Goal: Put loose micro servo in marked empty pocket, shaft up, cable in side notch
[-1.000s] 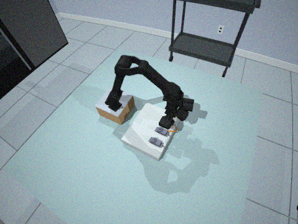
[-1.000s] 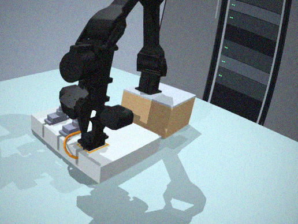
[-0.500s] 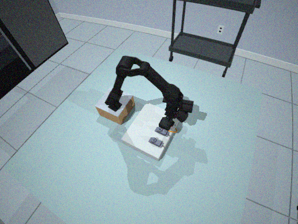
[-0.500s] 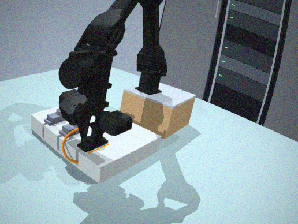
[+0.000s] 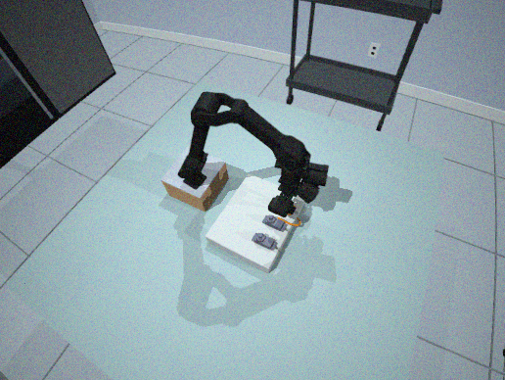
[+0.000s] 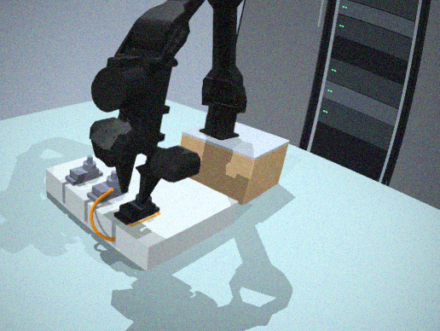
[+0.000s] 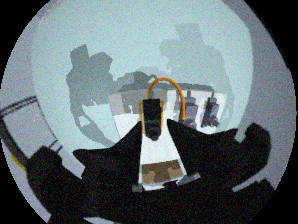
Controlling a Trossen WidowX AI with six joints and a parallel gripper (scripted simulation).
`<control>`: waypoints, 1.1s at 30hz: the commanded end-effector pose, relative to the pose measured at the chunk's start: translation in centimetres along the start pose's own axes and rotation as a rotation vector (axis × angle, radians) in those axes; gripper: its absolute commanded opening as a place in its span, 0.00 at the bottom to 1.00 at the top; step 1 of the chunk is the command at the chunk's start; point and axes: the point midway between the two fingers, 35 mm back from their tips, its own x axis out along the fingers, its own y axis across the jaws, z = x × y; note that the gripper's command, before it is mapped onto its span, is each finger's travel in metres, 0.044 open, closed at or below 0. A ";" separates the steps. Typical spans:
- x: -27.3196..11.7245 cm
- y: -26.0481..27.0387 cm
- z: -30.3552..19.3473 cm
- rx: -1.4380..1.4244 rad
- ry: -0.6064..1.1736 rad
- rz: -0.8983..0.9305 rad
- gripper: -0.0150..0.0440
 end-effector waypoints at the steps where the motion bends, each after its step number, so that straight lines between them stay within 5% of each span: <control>1: -1.0 0.0 0.0 0.000 -0.005 0.000 0.57; 12: -6.1 0.3 -7.7 0.000 0.000 0.002 1.00; 33: -12.4 0.0 -10.6 -0.005 -0.005 0.007 1.00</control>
